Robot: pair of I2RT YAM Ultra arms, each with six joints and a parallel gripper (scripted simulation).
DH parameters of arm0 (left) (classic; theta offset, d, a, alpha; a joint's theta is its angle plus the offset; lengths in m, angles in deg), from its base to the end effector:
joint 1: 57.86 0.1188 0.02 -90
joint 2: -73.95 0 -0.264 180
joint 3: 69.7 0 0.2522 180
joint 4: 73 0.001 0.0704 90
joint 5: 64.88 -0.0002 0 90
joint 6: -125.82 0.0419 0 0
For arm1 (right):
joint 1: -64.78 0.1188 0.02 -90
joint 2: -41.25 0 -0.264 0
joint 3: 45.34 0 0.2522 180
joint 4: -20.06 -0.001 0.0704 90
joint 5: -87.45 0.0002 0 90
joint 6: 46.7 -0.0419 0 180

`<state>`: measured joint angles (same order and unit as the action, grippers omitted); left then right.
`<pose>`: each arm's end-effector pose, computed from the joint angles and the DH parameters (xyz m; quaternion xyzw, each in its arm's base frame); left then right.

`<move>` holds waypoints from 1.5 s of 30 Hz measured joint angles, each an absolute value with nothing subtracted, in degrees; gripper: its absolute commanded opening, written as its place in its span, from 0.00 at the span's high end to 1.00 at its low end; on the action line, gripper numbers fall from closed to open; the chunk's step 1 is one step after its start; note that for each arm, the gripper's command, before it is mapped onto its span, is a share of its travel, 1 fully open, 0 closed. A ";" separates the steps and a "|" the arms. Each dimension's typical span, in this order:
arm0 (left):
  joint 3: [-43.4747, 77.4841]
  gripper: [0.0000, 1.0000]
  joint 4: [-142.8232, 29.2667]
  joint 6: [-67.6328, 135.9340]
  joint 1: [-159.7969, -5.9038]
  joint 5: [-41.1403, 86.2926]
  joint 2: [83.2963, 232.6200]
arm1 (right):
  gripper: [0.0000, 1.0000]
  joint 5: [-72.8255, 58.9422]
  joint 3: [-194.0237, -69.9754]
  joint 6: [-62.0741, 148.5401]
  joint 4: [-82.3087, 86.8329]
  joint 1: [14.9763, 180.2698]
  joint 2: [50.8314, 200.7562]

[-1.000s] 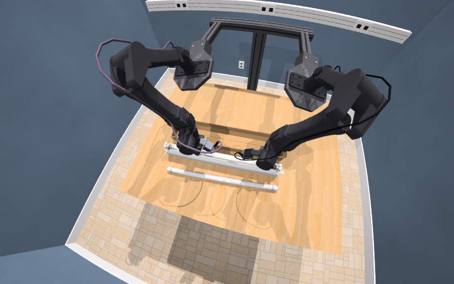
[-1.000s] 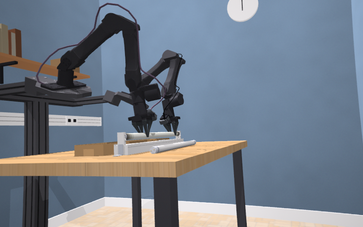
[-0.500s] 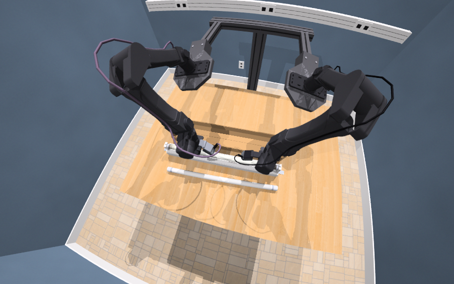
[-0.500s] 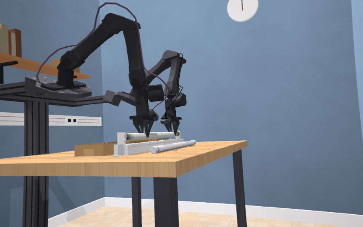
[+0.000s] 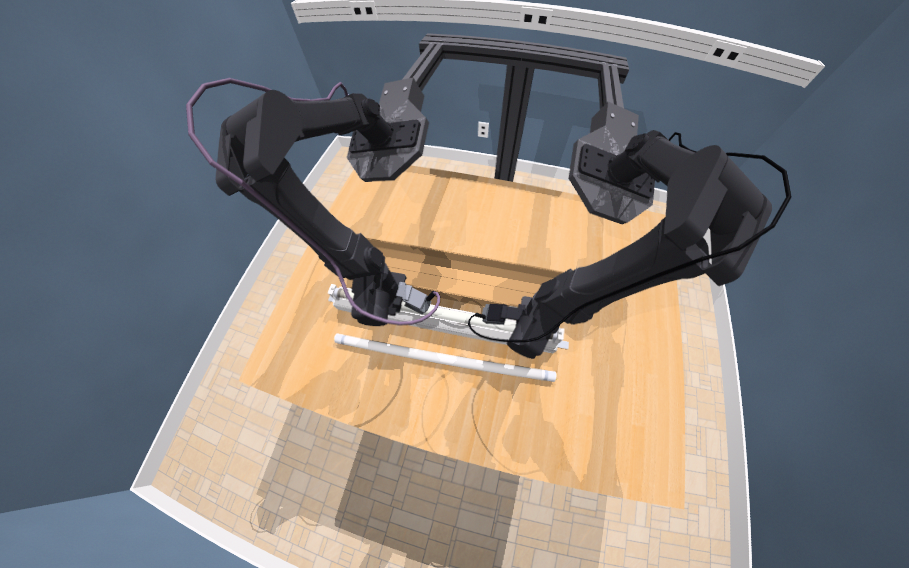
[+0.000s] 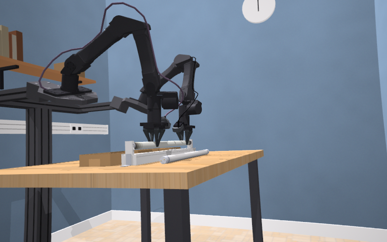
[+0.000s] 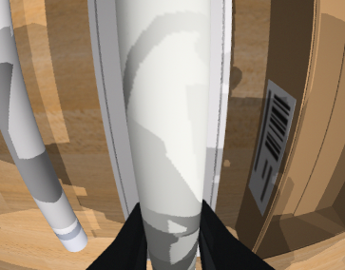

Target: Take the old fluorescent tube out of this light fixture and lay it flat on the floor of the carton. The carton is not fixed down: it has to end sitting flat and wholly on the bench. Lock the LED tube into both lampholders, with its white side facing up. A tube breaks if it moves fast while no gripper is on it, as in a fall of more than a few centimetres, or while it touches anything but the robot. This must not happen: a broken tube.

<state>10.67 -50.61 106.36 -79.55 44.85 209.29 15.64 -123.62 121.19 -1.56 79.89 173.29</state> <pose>0.3553 -0.1250 -0.0094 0.6927 0.6924 0.1999 0.0283 0.3637 0.0857 0.0048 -0.6966 0.6888 -0.1993 0.0256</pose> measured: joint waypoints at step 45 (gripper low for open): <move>34.60 0.89 -18.44 104.17 -76.64 38.00 218.58 | 0.89 10.81 -148.40 118.02 -34.76 77.93 183.33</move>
